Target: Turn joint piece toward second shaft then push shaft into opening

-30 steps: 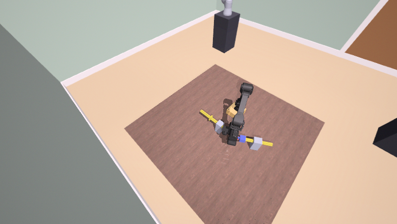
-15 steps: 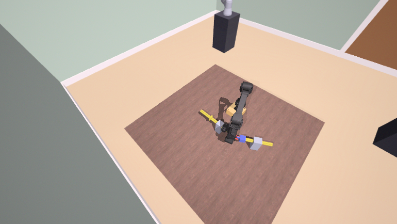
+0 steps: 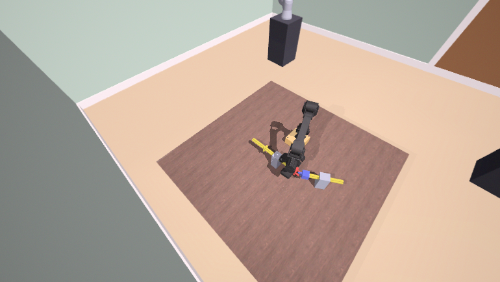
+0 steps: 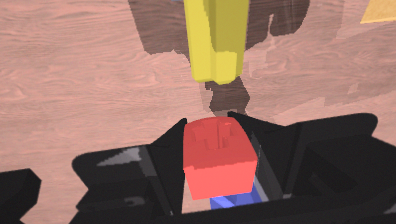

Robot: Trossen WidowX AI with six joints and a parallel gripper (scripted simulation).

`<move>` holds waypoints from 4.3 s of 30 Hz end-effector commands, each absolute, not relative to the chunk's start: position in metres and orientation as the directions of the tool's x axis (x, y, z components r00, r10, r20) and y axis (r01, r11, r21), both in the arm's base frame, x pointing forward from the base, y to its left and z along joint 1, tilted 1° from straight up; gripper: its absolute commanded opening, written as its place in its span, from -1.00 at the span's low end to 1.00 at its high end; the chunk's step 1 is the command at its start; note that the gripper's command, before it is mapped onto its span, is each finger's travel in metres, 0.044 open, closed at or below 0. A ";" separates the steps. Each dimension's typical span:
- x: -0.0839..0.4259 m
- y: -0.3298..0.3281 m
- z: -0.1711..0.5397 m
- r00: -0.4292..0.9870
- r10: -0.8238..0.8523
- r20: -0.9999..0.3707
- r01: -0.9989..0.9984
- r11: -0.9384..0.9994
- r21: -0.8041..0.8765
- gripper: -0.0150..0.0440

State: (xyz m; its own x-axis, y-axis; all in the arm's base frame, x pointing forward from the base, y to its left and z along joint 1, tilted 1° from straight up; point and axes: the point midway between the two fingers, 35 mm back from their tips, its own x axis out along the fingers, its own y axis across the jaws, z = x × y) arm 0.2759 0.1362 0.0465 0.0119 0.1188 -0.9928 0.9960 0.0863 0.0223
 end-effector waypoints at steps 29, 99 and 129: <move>0.274 0.136 0.046 0.015 0.130 -0.991 0.999 0.050 0.022 0.18; 0.279 0.138 0.157 0.022 -0.050 -0.998 0.526 0.850 -0.031 1.00; 0.273 0.124 0.201 0.000 0.053 -0.999 0.089 0.995 0.053 1.00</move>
State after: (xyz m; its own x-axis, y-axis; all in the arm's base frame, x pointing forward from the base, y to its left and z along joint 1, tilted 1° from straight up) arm 0.2723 0.1291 0.2044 0.0133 0.0361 -0.9993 0.0240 0.9990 0.0364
